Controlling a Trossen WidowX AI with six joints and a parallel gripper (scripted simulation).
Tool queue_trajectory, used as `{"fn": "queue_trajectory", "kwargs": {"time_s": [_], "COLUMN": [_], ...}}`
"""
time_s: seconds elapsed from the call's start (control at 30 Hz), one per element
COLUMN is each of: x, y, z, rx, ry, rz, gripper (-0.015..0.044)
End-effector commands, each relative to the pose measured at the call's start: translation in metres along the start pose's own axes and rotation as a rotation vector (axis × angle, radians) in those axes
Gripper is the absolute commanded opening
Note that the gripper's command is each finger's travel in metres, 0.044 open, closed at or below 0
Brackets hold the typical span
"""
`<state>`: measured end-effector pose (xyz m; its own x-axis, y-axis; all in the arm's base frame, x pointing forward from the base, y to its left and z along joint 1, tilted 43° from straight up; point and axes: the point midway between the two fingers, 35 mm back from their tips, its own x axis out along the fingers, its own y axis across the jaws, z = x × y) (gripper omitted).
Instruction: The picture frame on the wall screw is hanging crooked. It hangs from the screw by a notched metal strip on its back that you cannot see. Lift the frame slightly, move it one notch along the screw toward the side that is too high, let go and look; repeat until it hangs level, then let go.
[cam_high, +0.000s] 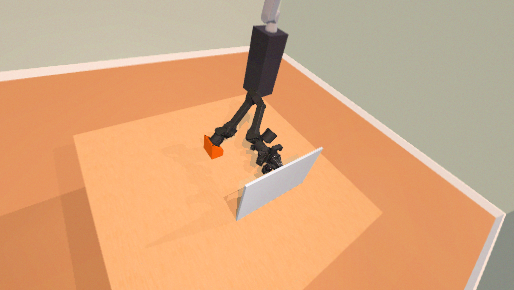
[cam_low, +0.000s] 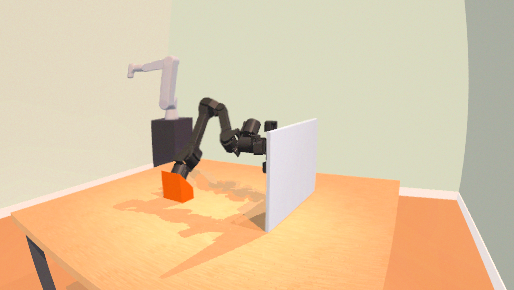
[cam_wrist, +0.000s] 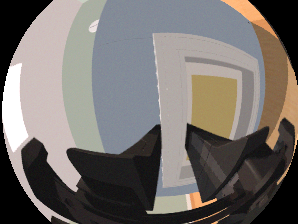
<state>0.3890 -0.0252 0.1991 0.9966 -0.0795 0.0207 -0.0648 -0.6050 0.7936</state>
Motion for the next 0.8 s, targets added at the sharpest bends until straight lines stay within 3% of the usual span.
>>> {"fn": "queue_trajectory", "kwargs": {"time_s": [0.0, 0.6, 0.77], "x": [0.0000, 0.0000, -0.0001], "y": [0.0000, 0.0012, 0.0013], "z": [-0.0002, 0.0001, 0.0003], "rx": [0.022, 0.114, 0.098], "ry": [0.002, 0.002, 0.000], "rz": [-0.003, -0.003, 0.000], "gripper": [0.0000, 0.0000, 0.0131]}}
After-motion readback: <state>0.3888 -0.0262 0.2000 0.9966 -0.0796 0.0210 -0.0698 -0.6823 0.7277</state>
